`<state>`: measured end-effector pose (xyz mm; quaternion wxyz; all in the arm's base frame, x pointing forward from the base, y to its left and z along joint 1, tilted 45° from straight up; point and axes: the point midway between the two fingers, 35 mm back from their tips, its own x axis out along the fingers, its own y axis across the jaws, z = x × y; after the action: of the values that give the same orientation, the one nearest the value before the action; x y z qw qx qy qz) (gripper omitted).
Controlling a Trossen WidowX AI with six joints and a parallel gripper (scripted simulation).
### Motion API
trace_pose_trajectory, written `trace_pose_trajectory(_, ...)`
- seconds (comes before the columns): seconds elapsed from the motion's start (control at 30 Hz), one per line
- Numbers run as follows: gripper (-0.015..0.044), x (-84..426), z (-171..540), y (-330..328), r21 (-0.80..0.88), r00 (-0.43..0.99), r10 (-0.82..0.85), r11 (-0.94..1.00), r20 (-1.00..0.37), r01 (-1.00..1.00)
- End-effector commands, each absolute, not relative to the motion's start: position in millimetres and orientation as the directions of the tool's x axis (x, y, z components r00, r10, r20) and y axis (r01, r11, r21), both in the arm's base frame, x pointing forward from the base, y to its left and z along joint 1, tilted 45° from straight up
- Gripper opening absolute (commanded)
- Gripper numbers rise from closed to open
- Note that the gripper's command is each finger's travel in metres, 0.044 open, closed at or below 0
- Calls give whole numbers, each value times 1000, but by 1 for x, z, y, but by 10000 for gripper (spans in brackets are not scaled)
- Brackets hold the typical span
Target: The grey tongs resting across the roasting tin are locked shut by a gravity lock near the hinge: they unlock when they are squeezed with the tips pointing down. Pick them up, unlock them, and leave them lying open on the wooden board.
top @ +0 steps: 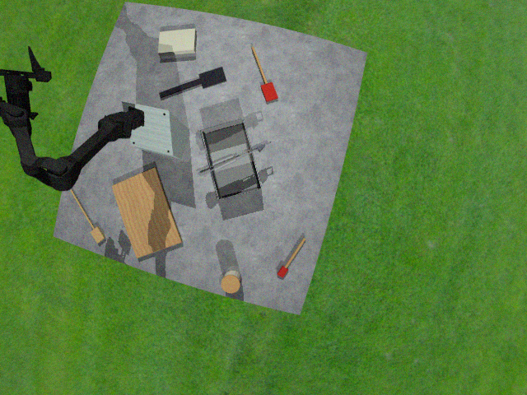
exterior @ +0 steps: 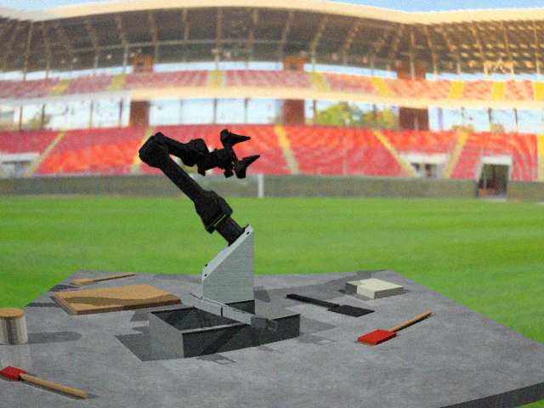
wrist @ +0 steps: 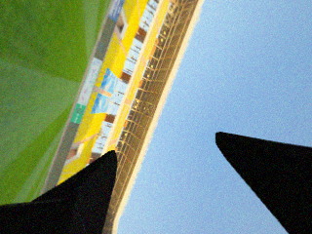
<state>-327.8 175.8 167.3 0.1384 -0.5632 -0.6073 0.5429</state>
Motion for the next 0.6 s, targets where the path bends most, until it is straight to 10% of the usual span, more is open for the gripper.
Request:
trace_pose_trajectory(0.0,426,-326,168,178,-818,-323,837,-229,-442,527)
trace_pose_trajectory(0.57,440,-205,140,309,-792,120,837,-545,-534,274)
